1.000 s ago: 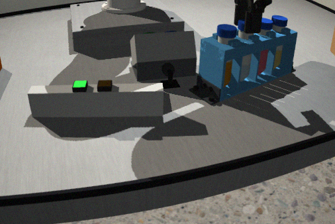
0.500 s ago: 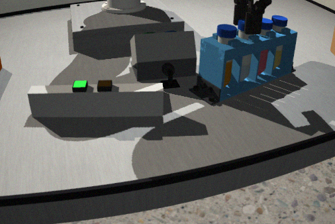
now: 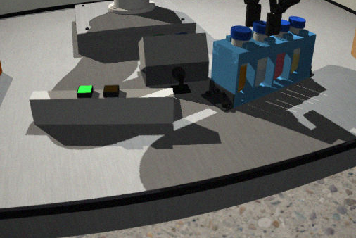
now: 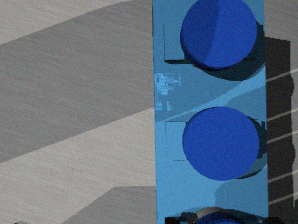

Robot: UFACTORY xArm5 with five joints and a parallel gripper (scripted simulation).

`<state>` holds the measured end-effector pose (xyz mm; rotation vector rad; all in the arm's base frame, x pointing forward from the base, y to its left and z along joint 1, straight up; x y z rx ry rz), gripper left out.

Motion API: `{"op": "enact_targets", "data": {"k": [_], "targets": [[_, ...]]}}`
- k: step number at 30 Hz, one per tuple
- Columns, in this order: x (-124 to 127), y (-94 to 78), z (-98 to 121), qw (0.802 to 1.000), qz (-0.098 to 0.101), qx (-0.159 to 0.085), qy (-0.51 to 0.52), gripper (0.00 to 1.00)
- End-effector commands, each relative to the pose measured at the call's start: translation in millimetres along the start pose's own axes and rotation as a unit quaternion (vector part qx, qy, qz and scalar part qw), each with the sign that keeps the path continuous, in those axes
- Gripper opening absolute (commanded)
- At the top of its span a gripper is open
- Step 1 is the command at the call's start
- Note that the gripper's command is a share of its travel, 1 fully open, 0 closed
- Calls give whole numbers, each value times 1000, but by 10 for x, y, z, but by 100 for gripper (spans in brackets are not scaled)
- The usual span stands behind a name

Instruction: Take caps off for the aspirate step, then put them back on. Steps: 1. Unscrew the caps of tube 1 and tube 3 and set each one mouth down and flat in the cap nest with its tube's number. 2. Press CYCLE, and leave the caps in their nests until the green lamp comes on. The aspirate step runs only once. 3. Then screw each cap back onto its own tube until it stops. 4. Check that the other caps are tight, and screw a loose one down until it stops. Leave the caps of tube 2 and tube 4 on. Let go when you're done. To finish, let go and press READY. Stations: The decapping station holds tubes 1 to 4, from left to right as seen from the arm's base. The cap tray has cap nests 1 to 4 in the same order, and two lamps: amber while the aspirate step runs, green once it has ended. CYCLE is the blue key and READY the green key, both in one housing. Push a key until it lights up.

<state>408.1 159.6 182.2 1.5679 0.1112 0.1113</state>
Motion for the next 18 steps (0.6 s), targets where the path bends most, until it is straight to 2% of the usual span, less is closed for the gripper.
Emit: {"op": "enact_targets", "data": {"k": [1, 3, 7, 14, 15, 18], "targets": [[11, 16, -2, 991, 2, 0, 131, 46], [11, 16, -2, 991, 2, 0, 131, 46], [11, 16, -2, 979, 2, 0, 202, 46], [11, 16, -2, 979, 2, 0, 202, 46], [11, 16, -2, 979, 2, 0, 202, 0], [11, 16, -2, 979, 2, 0, 202, 0]]}}
Point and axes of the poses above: the point where the finger pads meet when closed, its own y axis back along the fingers, its own x axis across the jaws, z = x × y, the point moved 10 cm from there along y, back along the fingers, and after that the axes turned 10 degrees about -y, right-handed, at the moved point
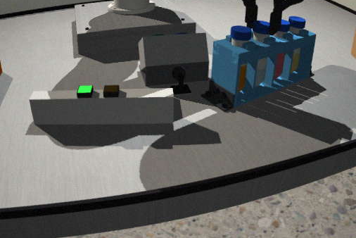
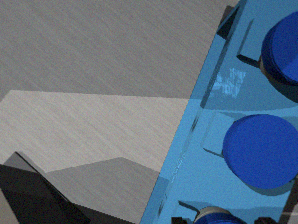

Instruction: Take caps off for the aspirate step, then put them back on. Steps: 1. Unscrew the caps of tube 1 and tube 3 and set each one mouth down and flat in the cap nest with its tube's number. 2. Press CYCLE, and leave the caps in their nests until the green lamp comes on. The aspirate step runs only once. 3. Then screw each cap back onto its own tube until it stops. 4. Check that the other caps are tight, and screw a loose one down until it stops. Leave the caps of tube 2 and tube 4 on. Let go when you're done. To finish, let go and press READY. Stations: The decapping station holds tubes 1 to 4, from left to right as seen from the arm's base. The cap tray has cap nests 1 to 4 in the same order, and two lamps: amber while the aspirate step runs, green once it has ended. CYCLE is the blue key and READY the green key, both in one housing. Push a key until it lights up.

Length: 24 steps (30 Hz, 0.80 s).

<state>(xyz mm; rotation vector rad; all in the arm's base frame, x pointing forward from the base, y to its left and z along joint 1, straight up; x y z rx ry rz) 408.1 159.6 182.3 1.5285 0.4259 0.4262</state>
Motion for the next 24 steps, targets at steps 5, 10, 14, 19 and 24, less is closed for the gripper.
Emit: {"op": "enact_targets", "data": {"k": [5, 10, 14, 19, 24], "targets": [[10, 15, 2, 1000, 2, 0, 3, 0], [11, 16, 2, 1000, 2, 0, 2, 0], [10, 14, 2, 999, 2, 0, -47, 0], [10, 12, 2, 995, 2, 0, -97, 0], [10, 10, 2, 984, 2, 0, -180, 0]]}}
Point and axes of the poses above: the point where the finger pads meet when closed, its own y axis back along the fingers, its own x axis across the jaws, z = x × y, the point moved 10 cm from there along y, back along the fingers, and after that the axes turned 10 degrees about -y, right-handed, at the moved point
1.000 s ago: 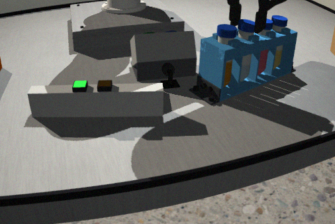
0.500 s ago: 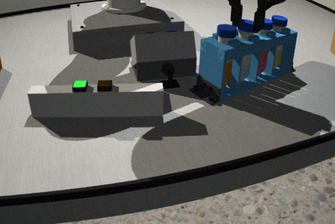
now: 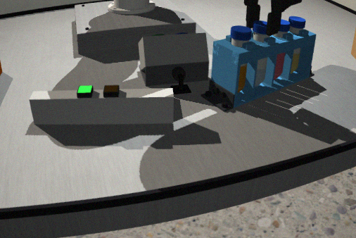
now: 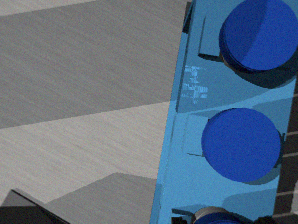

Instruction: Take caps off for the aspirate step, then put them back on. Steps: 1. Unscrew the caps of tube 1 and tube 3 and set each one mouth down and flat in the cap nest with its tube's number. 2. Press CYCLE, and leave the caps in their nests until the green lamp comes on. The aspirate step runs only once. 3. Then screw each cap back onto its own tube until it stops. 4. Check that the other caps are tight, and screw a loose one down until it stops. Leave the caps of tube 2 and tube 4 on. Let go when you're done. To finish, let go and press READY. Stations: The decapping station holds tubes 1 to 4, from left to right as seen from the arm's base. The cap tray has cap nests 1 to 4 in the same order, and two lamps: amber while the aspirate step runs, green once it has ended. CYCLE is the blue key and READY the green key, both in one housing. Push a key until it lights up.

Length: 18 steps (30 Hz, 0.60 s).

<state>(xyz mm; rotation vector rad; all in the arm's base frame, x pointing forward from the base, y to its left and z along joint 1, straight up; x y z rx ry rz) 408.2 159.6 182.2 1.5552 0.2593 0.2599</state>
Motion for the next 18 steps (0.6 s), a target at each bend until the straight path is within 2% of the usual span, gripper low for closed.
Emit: {"op": "enact_targets", "data": {"k": [1, 10, 12, 15, 18], "targets": [[10, 10, -1, 996, 2, 0, -91, 0], [10, 6, 0, 971, 2, 1, -238, 0], [10, 6, 0, 971, 2, 1, -238, 0], [10, 5, -1, 960, 2, 1, -280, 0], [10, 5, -1, 960, 2, 1, -280, 0]]}}
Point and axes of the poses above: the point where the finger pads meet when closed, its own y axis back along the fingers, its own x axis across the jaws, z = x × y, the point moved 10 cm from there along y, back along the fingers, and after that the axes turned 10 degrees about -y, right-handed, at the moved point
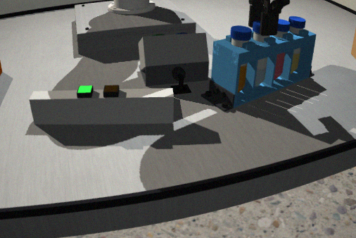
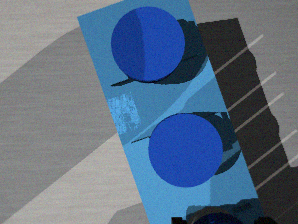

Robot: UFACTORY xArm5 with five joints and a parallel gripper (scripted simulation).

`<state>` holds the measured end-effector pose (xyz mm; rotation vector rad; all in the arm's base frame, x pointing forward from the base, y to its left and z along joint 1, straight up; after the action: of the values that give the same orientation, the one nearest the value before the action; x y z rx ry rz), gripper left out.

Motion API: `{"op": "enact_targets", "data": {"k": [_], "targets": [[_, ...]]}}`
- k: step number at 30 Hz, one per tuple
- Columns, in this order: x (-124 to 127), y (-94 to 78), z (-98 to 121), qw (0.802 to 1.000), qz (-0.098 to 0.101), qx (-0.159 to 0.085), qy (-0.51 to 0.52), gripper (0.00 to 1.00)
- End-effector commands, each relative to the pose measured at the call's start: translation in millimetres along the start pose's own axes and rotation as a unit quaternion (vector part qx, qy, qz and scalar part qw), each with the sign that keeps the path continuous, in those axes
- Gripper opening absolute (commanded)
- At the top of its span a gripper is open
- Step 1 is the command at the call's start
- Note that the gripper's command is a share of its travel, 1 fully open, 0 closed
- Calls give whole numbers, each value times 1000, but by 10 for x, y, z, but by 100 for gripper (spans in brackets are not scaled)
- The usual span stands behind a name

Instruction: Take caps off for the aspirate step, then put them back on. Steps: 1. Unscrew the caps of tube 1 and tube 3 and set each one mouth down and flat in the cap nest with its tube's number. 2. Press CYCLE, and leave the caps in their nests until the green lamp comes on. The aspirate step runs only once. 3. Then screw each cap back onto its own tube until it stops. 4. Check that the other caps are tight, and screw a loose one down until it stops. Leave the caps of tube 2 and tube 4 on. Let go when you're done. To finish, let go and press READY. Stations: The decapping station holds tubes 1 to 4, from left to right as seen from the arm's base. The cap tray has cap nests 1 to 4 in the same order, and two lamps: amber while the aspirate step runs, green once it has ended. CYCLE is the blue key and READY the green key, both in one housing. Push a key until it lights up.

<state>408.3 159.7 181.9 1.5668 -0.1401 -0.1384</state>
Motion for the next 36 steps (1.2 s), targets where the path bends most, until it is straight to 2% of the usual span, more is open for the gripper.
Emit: {"op": "enact_targets", "data": {"k": [1, 2, 3, 15, 21, 26, 28, 36], "targets": [[7, 7, -4, 1000, 1, 1, -29, 0], [7, 7, -4, 1000, 1, 1, -29, 0], [7, 7, -4, 1000, 1, 1, -29, 46], [7, 7, -4, 1000, 1, 1, -29, 46], [7, 17, -5, 996, 2, 1, 90, 46], [7, 17, -4, 982, 2, 1, 189, 46], [7, 17, -4, 982, 2, 1, 189, 46], [7, 17, -4, 939, 2, 0, 343, 46]]}}
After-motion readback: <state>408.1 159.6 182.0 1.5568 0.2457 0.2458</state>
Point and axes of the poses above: the point where the finger pads meet when closed, its own y axis back along the fingers, its own x axis across the jaws, z = x × y, the point moved 10 cm from there along y, back along the fingers, and after that the axes turned 10 degrees about -y, right-handed, at the moved point
